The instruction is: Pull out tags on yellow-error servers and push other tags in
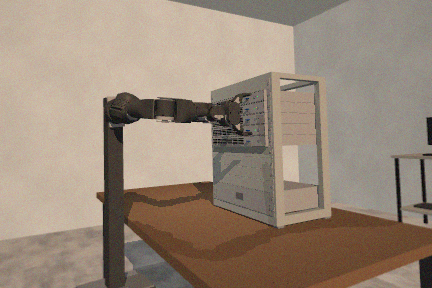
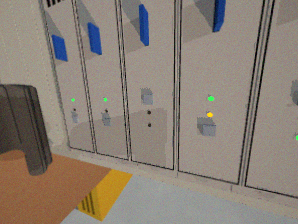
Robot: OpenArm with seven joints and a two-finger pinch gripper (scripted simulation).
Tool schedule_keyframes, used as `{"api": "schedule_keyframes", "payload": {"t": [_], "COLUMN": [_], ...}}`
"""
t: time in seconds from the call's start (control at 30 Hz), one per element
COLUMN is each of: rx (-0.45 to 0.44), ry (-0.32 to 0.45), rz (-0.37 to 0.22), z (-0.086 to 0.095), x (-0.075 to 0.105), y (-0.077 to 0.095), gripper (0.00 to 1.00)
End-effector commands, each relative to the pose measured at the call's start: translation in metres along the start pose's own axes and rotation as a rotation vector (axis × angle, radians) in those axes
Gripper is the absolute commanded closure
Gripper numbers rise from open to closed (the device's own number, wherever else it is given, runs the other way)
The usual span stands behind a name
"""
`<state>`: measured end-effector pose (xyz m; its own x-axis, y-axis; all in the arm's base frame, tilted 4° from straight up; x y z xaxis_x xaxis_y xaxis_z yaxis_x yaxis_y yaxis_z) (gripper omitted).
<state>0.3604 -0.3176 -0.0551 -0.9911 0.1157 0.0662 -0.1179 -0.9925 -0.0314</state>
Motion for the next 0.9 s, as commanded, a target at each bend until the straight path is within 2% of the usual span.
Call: {"api": "schedule_keyframes", "payload": {"t": [0.0,0.13,0.3,0.37,0.47,0.87], "rx": [0.000,0.000,0.000,0.000,0.001,0.001], "ry": [-0.006,-0.006,-0.007,-0.007,-0.006,-0.006], "rz": [-0.002,-0.001,-0.003,-0.003,-0.002,-0.002], "z": [-0.001,0.001,0.030,0.030,0.043,0.044], "x": [0.000,0.000,0.000,0.000,0.000,0.000], "y": [0.000,0.000,0.000,0.000,0.000,0.000], "gripper": [0.00,0.00,0.00,0.00,0.00,0.00]}}
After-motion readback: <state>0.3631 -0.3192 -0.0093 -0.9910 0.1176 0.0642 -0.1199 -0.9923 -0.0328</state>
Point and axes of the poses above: the point where the finger pads meet when closed, its own x axis back along the fingers, its own z axis across the jaws, y = z × x, the point moved 7 cm from there along x, back along the fingers, and after that the axes turned 1 degree about -x, right-handed, at the moved point
